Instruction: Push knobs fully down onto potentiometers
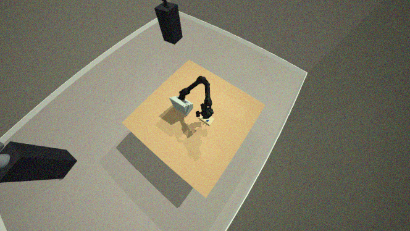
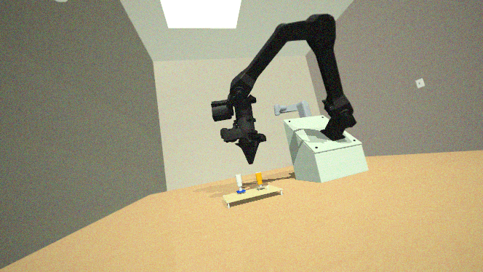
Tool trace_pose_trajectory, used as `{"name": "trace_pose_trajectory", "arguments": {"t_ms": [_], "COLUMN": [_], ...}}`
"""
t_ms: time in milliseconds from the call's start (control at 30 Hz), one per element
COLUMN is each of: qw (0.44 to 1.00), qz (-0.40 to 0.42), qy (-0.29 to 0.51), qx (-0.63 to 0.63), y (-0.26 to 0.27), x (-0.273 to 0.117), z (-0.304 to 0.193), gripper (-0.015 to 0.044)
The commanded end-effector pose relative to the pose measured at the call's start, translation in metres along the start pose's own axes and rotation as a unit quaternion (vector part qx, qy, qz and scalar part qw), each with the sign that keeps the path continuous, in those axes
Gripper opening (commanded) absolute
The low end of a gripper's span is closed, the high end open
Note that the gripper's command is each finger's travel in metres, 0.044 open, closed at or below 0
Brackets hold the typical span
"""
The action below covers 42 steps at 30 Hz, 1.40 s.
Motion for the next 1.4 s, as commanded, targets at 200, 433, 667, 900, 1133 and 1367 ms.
{"name": "trace_pose_trajectory", "arguments": {"t_ms": [200, 433, 667, 900, 1133, 1367], "qw": [0.983, 0.953, 0.91, 0.853, 0.783, 0.701], "qz": [-0.002, -0.005, -0.008, -0.01, -0.013, -0.016], "qy": [0.002, 0.003, 0.003, 0.003, 0.001, 0.0], "qx": [0.183, 0.301, 0.415, 0.522, 0.622, 0.713], "y": [0.004, 0.007, 0.009, 0.012, 0.014, 0.017], "x": [-0.003, -0.005, -0.006, -0.008, -0.01, -0.012], "z": [0.008, 0.012, 0.017, 0.021, 0.025, 0.029], "gripper": [0.0, 0.0, 0.0, 0.0, 0.0, 0.0]}}
Point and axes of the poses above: the point midway between the two fingers, 35 mm back from their tips, its own x axis out along the fingers, its own y axis across the jaws, z = x × y, the point moved 7 cm from there along -x, back along the fingers, and after that the axes turned 10 degrees about -x, right-handed, at the moved point
